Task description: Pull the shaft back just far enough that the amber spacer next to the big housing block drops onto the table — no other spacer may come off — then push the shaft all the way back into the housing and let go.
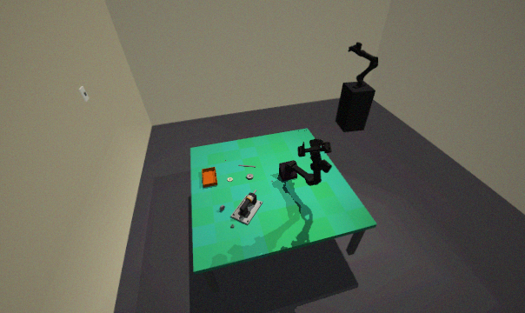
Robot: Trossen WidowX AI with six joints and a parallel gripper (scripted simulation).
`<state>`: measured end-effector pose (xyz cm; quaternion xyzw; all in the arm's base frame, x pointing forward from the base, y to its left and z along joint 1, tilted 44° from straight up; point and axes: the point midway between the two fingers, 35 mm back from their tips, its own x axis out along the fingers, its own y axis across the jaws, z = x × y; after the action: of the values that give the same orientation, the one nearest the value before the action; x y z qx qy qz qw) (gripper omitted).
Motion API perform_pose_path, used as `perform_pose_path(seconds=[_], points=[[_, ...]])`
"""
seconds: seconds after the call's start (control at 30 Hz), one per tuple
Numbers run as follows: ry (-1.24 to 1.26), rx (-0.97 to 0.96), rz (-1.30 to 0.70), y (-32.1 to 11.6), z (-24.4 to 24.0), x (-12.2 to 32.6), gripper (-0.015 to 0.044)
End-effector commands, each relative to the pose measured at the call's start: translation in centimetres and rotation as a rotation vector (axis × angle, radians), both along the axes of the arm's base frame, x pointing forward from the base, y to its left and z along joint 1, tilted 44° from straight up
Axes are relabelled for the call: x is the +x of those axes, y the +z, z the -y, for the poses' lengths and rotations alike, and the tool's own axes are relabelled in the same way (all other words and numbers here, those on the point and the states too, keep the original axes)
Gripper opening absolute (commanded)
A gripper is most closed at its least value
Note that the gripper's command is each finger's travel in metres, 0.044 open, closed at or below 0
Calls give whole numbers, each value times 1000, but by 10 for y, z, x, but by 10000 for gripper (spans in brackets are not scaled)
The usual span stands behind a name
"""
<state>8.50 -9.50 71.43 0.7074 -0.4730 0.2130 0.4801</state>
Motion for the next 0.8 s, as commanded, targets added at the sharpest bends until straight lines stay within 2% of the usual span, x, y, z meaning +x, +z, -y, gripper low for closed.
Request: perform_pose_path(seconds=[0.0, 0.4, 0.77], points=[[90, 120, -138, -32, 40, 49, 440], [373, 357, -490, -128, 69, 175, 440], [699, 573, -932, -261, 24, 281, 440]])
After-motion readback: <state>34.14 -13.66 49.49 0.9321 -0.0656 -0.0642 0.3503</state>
